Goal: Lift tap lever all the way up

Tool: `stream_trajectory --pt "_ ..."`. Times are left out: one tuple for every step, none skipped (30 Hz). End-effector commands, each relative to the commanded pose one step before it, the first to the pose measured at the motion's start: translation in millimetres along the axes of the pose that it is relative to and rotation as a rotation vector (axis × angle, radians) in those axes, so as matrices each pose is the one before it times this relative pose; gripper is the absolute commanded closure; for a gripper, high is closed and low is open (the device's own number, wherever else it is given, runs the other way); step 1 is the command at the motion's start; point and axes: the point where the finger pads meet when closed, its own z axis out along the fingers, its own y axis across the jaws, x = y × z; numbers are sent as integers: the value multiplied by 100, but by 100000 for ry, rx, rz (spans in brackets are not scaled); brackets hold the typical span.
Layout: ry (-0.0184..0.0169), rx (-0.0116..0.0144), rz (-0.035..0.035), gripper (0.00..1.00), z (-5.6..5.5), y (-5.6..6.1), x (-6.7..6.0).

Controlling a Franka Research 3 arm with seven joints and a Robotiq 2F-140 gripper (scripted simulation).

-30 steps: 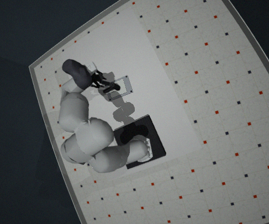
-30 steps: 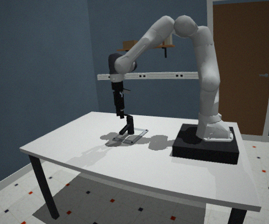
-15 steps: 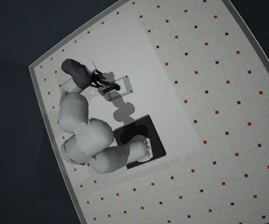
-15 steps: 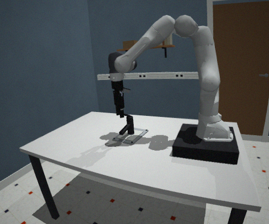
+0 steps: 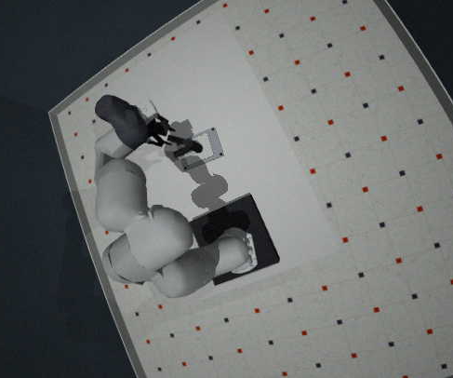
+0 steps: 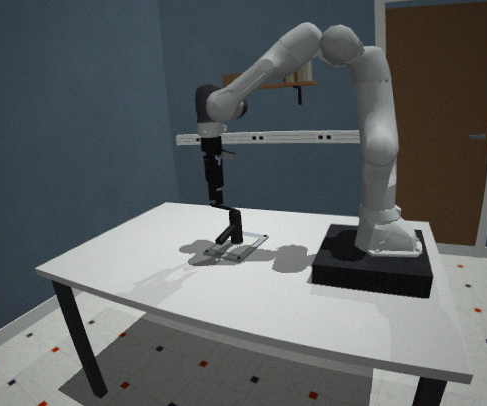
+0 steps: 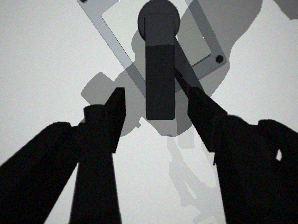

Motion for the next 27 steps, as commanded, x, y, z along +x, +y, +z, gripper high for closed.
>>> stream_trajectory --pt "729 -1203 -513 54 -853 332 265" --pt "0 0 0 54 -262 0 0" --pt "0 0 0 54 -250 0 0" --pt "0 0 0 54 -236 0 0" --pt "0 0 0 54 -221 0 0" --pt "0 0 0 54 -204 0 0" --pt "0 0 0 54 -186 0 0" --pt "0 0 0 54 -167 0 0" --pt "0 0 0 54 -148 0 0" --pt "0 0 0 54 -128 0 0" --pt "0 0 0 54 -108 0 0" --pt "0 0 0 54 0 0 0" --pt "0 0 0 54 0 0 0" --pt "0 0 0 54 -89 0 0" --pt "0 0 0 54 -70 0 0" --pt "0 0 0 54 -53 0 0" --pt "0 0 0 54 -37 0 0" --pt "0 0 0 54 -24 0 0" --pt "0 0 0 54 -13 0 0" --pt "0 0 0 54 -5 0 0" --pt "0 0 0 54 -1 0 0" --pt "0 0 0 90 0 0 0" --pt "0 0 0 90 0 0 0" --pt "0 0 0 90 0 0 0" --pt "0 0 0 90 0 0 0" --pt "0 0 0 90 0 0 0" --pt "0 0 0 90 0 0 0"
